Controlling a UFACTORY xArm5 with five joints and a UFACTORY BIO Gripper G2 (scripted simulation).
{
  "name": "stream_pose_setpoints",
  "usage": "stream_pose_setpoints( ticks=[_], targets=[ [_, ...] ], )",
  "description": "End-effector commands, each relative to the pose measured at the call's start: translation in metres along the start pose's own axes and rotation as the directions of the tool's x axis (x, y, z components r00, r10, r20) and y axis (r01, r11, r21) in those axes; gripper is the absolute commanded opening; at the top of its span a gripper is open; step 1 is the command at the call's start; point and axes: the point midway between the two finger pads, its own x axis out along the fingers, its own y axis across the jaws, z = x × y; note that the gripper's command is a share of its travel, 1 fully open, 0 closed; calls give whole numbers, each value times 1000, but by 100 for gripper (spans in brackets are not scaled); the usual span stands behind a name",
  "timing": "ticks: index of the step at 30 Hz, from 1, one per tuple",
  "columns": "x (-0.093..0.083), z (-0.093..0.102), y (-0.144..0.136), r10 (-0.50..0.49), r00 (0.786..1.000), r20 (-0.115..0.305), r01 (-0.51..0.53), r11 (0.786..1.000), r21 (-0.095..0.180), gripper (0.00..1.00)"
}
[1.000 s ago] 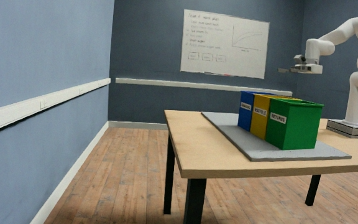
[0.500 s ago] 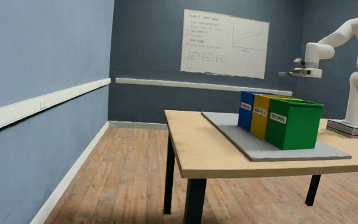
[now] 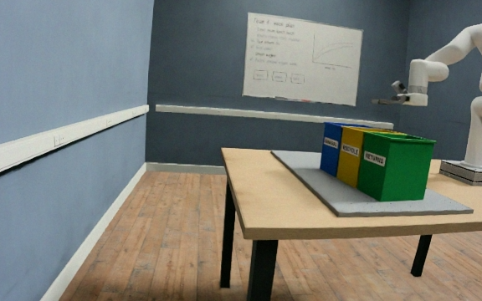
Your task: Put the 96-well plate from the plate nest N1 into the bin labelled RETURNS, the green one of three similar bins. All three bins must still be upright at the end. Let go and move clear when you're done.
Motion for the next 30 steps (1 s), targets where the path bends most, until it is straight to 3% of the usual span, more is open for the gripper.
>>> stream_pose_setpoints(
  ticks=[1,30],
  targets=[
    [11,-2,-19,-109,994,9,110,994,-10,37],
    [59,-29,-143,-109,994,9,110,994,-11,37]
  ],
)
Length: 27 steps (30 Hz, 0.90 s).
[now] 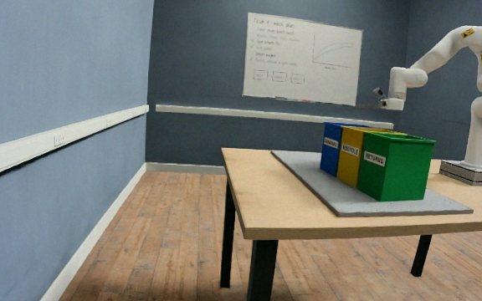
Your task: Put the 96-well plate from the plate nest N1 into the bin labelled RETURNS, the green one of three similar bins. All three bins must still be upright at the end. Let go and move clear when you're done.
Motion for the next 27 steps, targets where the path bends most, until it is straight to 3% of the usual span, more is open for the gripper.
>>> stream_pose_setpoints(
  ticks=[1,19,27],
  targets=[
    [16,-4,-25,2,1000,7,-2,1000,-13,37],
    [53,-20,-94,2,1000,7,-2,1000,-14,37],
    [58,-22,-105,2,1000,7,-2,1000,-14,37]
  ],
)
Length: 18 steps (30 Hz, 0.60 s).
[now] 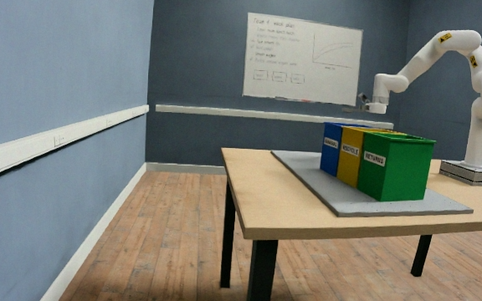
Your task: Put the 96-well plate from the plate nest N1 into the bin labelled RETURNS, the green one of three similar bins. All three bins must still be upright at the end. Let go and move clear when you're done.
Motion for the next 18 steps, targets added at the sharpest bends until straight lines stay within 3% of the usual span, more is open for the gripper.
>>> stream_pose_setpoints(
  ticks=[1,18],
  targets=[
    [6,1,-6,2,1000,3,-2,1000,-14,37],
    [6,-3,-6,2,1000,3,-2,1000,-14,37]
  ],
)
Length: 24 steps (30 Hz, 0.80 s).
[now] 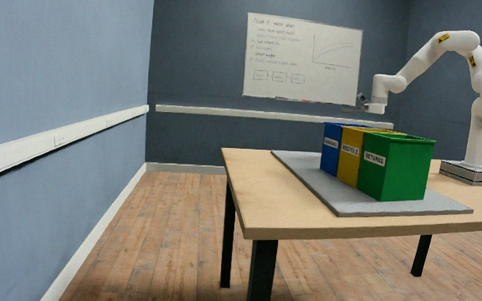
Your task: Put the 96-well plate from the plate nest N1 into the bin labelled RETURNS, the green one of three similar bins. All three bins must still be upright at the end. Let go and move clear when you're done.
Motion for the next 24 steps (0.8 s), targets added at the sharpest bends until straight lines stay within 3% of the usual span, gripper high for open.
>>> stream_pose_setpoints(
  ticks=[1,24],
  targets=[
    [1,-3,0,0,1000,3,0,1000,-14,37],
    [1,-38,-1,0,1000,3,0,1000,-14,37]
  ],
)
